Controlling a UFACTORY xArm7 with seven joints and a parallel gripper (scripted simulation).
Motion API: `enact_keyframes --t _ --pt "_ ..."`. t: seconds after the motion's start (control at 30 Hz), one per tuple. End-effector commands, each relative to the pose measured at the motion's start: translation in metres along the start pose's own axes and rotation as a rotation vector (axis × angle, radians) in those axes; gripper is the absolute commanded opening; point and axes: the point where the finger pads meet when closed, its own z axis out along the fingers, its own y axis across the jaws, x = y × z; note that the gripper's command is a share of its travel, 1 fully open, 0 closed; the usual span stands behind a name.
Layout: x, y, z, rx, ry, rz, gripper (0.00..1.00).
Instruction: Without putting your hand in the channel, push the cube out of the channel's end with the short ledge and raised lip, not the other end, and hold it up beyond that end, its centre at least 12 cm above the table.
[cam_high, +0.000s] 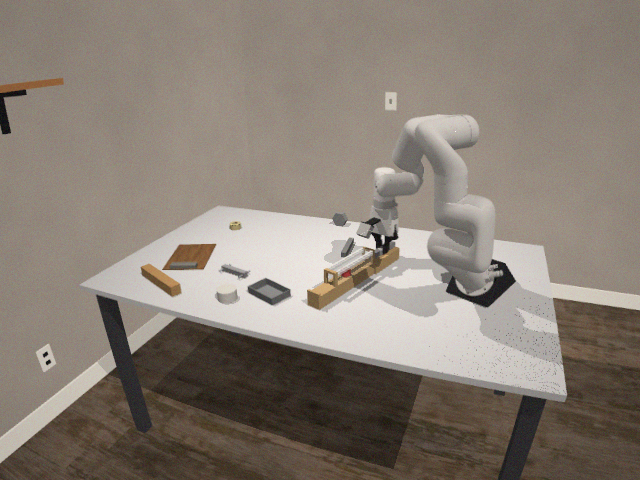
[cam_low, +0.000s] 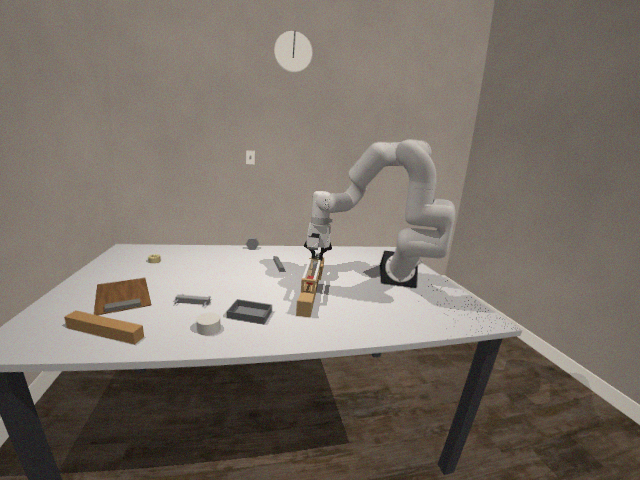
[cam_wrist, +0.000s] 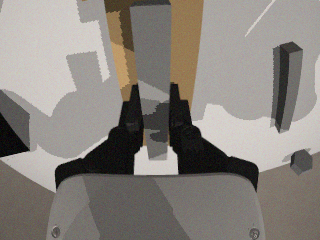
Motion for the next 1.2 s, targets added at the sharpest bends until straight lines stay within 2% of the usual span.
enact_keyframes --t 0.0,0.47,0.9,1.17 --pt "-0.001 0.001 -0.001 -0.003 -0.002 0.0 0.0" --pt "0.012 0.001 -0.001 -0.003 -0.002 0.0 0.0" --pt "0.049 0.002 -0.001 -0.003 -0.002 0.0 0.0" --pt "0.059 0.002 -0.001 -0.003 -0.002 0.0 0.0"
